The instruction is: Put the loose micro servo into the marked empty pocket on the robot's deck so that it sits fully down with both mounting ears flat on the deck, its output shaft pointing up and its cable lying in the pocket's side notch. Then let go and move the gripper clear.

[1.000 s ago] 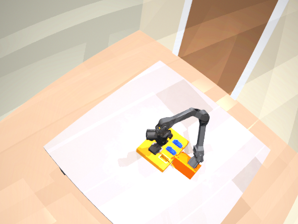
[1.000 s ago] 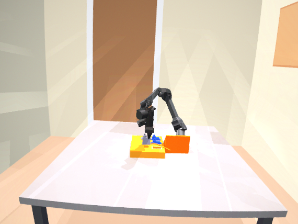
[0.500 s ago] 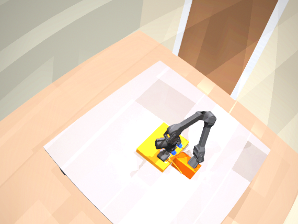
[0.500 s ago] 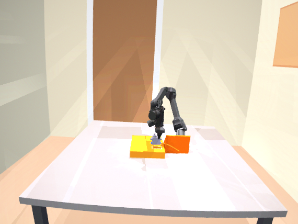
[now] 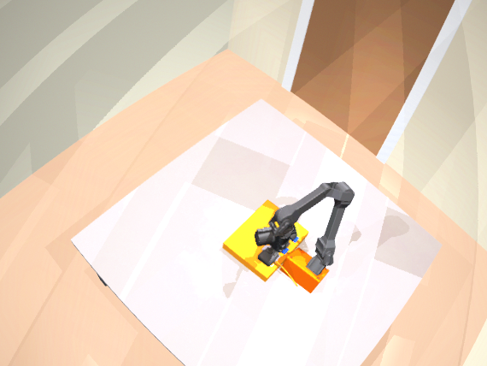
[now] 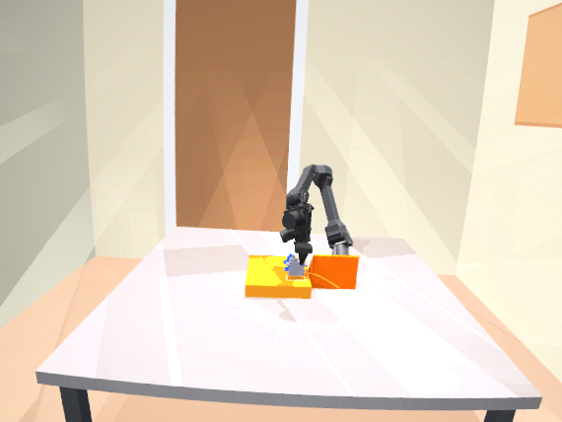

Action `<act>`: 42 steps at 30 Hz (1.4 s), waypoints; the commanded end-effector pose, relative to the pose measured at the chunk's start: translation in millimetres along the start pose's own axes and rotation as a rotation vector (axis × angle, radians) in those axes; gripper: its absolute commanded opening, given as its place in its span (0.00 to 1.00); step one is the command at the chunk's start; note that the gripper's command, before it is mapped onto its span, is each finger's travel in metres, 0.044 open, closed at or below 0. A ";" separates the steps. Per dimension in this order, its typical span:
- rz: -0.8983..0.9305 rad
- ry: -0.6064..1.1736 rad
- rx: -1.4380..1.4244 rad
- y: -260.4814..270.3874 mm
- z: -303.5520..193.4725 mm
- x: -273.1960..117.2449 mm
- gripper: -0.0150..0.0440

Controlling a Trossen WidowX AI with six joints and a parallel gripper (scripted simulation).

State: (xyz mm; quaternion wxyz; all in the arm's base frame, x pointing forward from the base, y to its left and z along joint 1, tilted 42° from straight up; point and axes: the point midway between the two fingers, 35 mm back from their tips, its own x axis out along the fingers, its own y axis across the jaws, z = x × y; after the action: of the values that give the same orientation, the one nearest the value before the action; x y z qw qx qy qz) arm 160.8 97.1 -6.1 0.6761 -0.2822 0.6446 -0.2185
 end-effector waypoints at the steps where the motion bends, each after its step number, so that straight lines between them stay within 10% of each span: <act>1: 0.001 -0.008 -0.002 0.2 0.6 5.0 0.25; 42: 0.001 -0.008 -0.002 0.1 0.9 29.4 0.25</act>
State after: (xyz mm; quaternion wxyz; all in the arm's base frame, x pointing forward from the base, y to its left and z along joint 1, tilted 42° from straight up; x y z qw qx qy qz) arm 163.0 79.5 -25.7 0.6776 -0.2804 0.6440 -0.2179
